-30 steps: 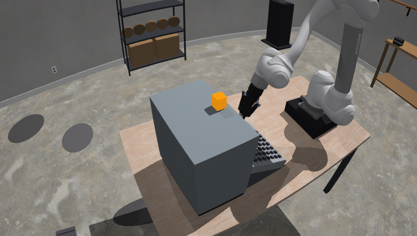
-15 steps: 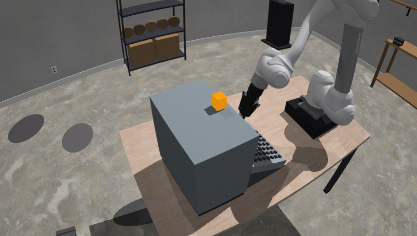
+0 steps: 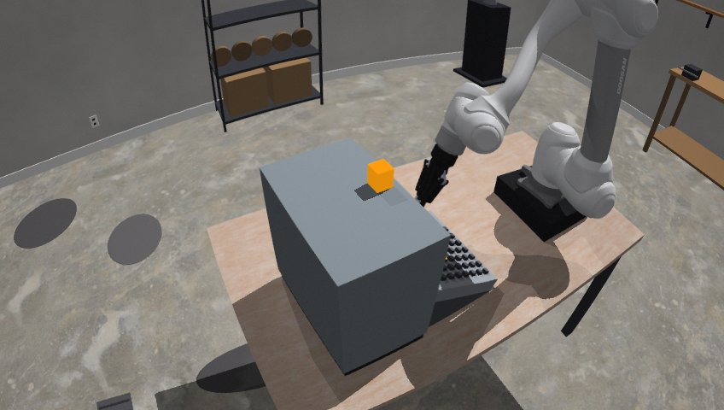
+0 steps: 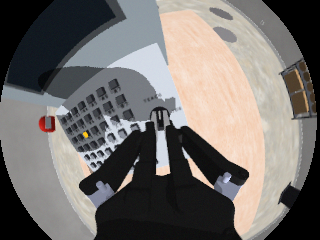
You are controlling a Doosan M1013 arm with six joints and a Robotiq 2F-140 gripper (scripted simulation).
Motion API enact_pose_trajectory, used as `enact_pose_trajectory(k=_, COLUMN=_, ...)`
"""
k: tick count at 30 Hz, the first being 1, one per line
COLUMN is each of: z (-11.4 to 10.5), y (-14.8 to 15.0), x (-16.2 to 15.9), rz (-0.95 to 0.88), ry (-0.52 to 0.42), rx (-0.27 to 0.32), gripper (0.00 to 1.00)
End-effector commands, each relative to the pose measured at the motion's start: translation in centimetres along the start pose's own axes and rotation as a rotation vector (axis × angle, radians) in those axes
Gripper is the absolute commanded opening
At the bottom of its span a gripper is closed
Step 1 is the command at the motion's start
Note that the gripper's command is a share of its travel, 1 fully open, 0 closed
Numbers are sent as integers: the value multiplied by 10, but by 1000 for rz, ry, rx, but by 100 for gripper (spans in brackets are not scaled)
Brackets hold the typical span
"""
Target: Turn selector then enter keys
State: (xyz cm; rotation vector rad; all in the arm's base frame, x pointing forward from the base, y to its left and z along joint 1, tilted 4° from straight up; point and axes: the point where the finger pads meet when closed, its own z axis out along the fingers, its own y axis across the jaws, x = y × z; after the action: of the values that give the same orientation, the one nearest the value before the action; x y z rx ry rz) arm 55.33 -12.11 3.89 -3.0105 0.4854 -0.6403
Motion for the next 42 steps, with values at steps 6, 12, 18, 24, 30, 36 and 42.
enact_pose_trajectory(k=6, z=0, y=0, x=0, rz=221, ry=0, rx=0, gripper=0)
enact_pose_trajectory(k=12, z=0, y=0, x=0, rz=383, ry=0, rx=0, gripper=0)
enact_pose_trajectory(k=18, z=0, y=0, x=0, rz=553, ry=0, rx=0, gripper=0)
enact_pose_trajectory(k=24, z=0, y=0, x=0, rz=753, ry=0, rx=0, gripper=0)
enact_pose_trajectory(k=30, z=0, y=0, x=0, rz=878, ry=0, rx=0, gripper=0)
enact_pose_trajectory(k=36, z=0, y=0, x=0, rz=1043, ry=0, rx=0, gripper=0)
enact_pose_trajectory(k=42, z=0, y=0, x=0, rz=1174, ry=0, rx=0, gripper=0)
